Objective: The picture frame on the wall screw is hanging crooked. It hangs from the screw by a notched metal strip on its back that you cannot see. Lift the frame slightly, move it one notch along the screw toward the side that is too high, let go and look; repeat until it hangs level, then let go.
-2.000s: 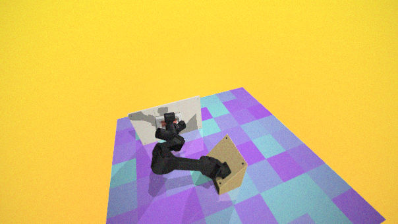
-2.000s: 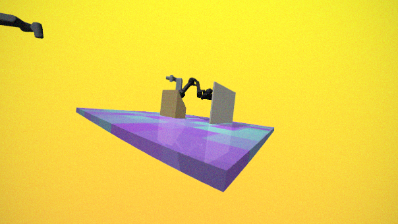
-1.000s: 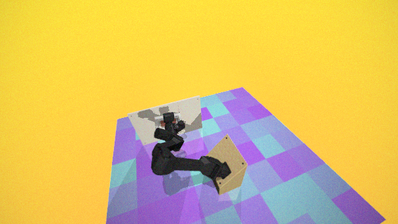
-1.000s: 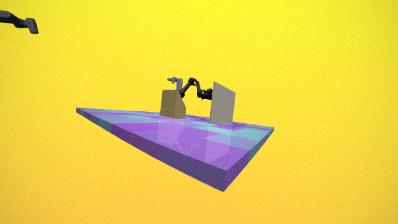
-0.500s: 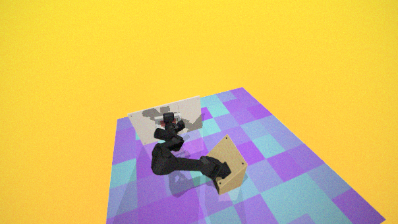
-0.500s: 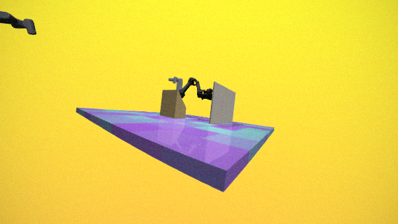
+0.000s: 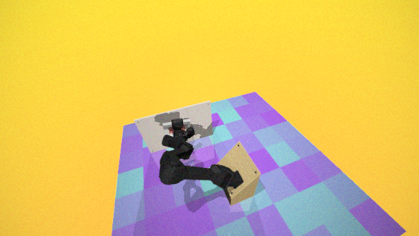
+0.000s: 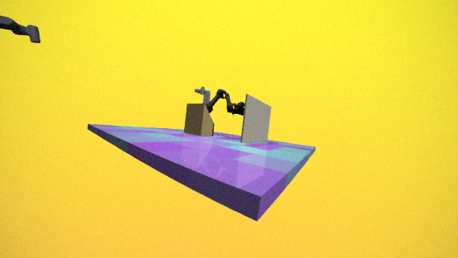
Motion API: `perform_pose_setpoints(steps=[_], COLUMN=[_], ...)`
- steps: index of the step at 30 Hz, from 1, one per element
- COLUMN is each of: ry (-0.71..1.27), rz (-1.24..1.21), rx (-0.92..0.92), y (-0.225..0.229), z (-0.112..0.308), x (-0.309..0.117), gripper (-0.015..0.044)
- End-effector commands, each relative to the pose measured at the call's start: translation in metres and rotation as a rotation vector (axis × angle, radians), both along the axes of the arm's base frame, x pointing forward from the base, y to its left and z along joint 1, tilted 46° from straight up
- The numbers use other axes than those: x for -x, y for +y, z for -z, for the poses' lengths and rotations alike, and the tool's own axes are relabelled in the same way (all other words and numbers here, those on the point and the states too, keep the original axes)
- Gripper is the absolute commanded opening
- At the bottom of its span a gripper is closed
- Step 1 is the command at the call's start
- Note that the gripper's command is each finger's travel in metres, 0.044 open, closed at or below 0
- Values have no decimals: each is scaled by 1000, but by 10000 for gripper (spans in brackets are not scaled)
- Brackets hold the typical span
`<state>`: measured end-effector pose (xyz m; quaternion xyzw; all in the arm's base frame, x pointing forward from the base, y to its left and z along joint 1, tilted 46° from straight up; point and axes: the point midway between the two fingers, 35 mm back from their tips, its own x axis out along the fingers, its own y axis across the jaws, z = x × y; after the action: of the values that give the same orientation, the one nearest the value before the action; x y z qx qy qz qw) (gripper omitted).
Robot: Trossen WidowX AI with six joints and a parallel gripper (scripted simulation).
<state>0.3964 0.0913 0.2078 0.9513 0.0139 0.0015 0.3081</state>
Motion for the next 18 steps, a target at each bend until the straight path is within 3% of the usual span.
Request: perform_pose_setpoints(steps=[1, 18], ry=[-12, -12], rz=[16, 16], rx=[1, 1], y=[-3, -4], z=[-4, -6], x=[0, 0], gripper=[0, 0])
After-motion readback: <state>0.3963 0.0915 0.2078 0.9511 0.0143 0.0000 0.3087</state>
